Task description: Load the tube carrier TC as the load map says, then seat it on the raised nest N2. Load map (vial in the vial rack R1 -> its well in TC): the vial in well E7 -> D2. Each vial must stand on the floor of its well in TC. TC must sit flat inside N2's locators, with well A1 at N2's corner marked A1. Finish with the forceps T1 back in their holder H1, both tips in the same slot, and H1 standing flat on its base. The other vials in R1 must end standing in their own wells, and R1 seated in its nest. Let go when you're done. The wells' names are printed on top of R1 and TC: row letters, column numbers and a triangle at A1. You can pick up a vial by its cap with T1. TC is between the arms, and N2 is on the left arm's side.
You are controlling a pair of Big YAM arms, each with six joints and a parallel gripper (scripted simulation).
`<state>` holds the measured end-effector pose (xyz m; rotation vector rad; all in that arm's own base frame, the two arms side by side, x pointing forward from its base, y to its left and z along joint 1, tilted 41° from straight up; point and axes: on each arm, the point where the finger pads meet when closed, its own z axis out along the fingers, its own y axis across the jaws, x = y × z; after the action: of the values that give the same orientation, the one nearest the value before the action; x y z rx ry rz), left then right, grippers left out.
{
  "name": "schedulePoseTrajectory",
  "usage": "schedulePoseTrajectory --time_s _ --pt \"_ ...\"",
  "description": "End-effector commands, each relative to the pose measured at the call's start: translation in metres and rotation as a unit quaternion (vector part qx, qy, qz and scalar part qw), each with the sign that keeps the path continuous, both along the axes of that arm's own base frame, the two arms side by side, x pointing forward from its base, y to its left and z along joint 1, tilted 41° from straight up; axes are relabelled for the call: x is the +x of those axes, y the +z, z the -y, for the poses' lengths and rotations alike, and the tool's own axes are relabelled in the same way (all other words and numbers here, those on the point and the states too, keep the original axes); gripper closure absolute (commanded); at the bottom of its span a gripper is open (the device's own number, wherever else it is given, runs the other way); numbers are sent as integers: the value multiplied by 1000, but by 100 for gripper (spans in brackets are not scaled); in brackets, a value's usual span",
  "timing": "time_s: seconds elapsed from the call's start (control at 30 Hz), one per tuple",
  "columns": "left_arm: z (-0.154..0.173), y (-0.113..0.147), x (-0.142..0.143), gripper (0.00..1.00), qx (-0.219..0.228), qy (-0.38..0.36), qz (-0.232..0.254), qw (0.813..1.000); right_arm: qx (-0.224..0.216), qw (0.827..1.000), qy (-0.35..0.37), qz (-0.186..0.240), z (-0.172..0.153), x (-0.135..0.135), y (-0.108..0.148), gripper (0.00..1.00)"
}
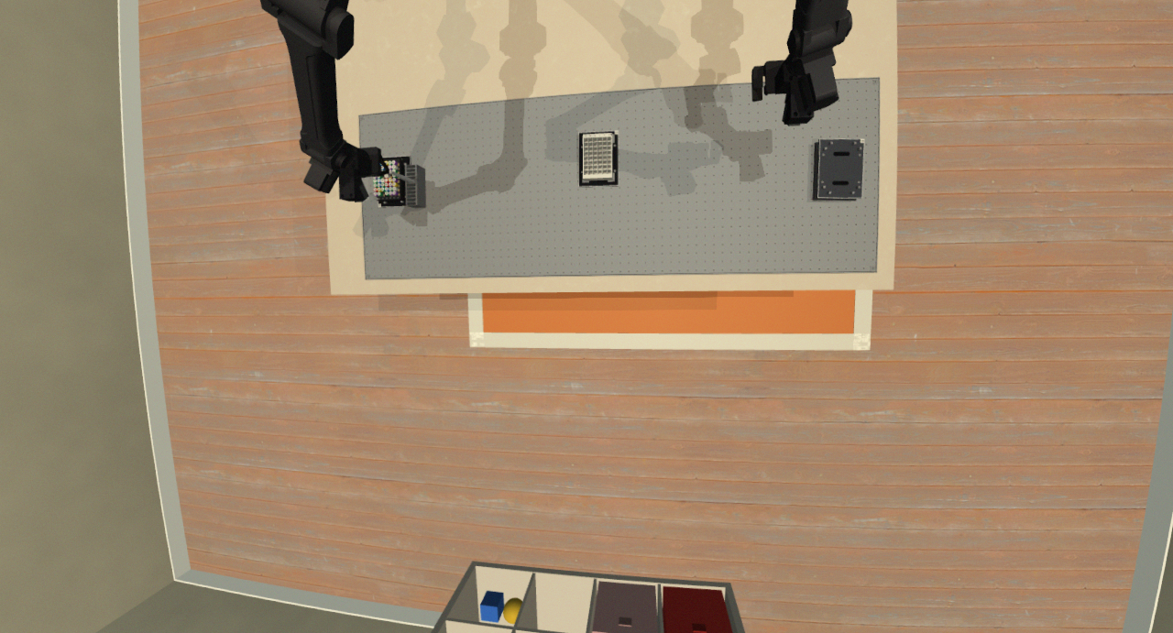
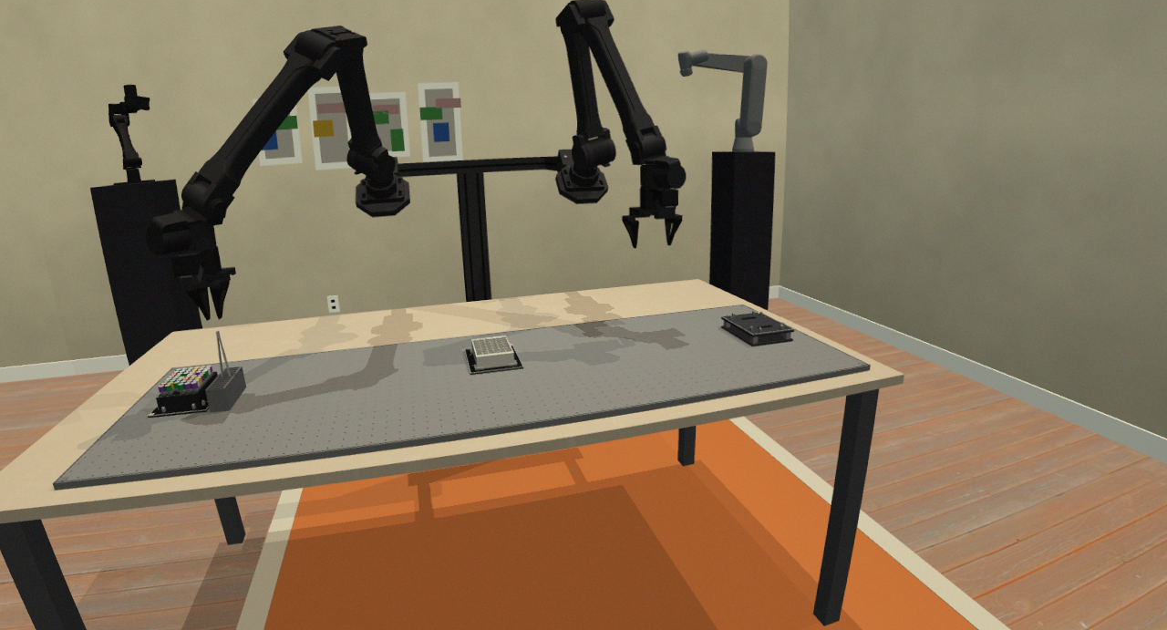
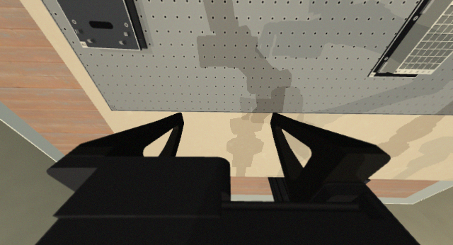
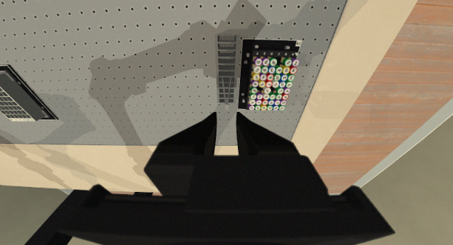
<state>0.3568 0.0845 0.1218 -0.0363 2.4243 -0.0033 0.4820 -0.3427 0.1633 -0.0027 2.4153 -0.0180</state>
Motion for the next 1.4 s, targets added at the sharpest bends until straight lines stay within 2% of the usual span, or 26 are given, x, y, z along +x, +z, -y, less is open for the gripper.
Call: schedulePoseTrajectory --time_s 0.0,0.2,1.27,1.37 --pt "-2 7 4 0 6 -5 8 1000 0 1000 -5 -3 13 -2 -11 76" --pt "-2 7 4 0 6 -5 8 1000 5 1000 -4 -7 9 -5 -17 76" --pt "-2 7 4 0 6 -5 8 1000 4 1000 -5 -6 10 -6 -17 76" --pt "-2 7 4 0 6 -5 8 1000 5 1000 1 -3 1 7 -18 76"
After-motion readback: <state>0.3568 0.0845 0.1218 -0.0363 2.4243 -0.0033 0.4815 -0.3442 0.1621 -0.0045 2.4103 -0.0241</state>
